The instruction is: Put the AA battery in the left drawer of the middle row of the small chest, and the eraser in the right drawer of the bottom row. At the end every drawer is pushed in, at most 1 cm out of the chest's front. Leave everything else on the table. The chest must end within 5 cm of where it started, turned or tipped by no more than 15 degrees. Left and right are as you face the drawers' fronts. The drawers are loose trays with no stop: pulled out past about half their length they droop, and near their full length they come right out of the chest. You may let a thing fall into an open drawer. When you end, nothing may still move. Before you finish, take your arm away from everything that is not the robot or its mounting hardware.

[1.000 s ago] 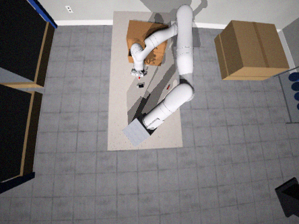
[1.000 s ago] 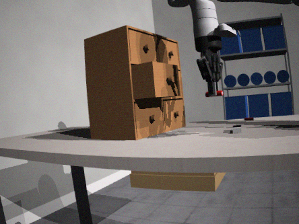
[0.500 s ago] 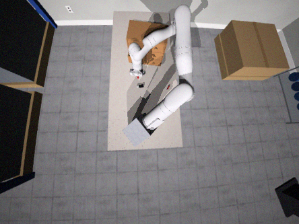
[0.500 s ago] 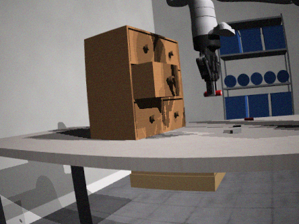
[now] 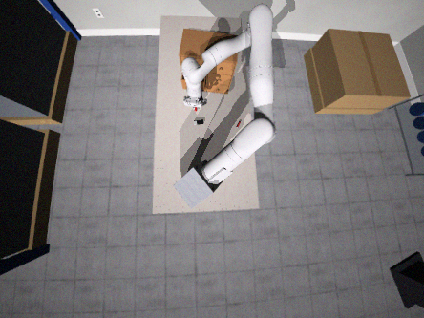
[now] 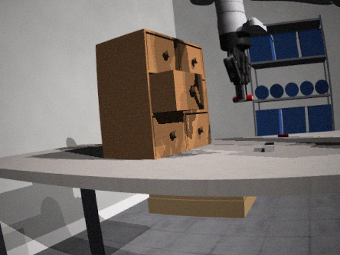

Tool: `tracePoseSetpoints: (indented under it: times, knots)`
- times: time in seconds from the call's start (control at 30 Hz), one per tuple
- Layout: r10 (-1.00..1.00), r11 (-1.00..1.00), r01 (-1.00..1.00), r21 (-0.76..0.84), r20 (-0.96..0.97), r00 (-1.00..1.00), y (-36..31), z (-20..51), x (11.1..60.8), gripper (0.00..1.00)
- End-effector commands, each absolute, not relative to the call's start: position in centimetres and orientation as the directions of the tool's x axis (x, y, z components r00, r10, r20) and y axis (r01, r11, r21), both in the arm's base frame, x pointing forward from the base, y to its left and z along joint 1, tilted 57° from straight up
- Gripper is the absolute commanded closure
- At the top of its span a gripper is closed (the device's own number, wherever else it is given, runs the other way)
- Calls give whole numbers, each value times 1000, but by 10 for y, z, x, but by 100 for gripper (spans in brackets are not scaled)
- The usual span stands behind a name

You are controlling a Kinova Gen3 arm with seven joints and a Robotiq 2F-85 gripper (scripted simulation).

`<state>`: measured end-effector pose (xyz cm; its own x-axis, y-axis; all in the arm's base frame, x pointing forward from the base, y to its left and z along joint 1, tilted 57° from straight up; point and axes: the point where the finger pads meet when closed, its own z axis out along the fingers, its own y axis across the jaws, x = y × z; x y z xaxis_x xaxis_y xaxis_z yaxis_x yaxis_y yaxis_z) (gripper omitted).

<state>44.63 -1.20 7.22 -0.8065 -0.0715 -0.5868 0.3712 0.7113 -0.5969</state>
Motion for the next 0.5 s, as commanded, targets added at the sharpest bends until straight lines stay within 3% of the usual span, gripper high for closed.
tracePoseSetpoints:
  times: [0.0, 0.47]
  knots:
    - [-78, 719, 367, -590, -594, -801, 0, 80, 445, 91]
    - [-78, 719, 367, -590, -594, -801, 41, 113, 418, 91]
